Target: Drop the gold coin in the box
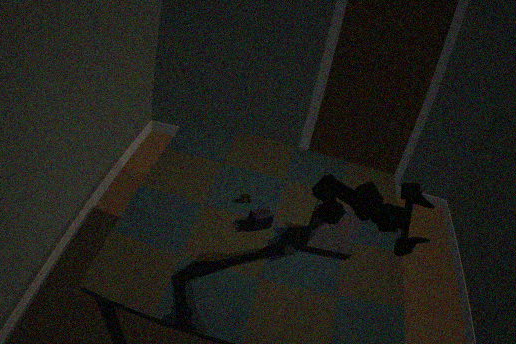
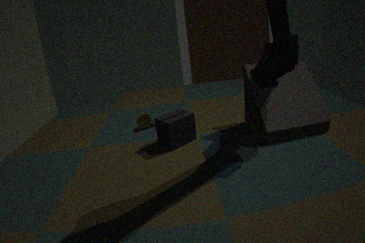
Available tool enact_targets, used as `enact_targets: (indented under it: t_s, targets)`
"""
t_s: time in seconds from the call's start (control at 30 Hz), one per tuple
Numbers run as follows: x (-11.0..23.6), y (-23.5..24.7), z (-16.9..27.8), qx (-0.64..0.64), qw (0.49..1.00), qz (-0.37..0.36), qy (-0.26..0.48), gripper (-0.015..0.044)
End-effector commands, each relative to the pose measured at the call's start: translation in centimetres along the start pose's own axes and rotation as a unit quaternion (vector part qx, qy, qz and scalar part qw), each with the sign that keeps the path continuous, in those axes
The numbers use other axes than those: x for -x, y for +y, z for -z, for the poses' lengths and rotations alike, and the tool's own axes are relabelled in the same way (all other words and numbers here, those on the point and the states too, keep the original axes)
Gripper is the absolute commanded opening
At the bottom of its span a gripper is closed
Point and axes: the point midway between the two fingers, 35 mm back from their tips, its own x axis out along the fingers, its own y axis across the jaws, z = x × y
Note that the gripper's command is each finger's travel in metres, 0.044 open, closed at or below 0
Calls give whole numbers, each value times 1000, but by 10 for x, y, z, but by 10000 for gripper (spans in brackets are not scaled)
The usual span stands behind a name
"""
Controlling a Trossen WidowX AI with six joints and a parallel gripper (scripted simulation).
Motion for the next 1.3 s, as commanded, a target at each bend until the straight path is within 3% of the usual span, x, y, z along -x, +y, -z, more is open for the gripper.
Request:
enact_targets:
  t_s: [0.0, 0.27, 0.53, 0.77, 1.0, 1.27]
  targets:
    - [0, 0, 0, 1, 1000, 0, 0, 374]
    - [-5, -39, 11, 79, 996, 48, 16, 164]
    - [3, -143, 34, 203, 961, 167, 83, 161]
    - [37, -242, 27, 292, 904, 278, 142, 161]
    - [98, -332, -5, 352, 829, 388, 197, 161]
    - [198, -407, -64, 383, 730, 509, 249, 161]
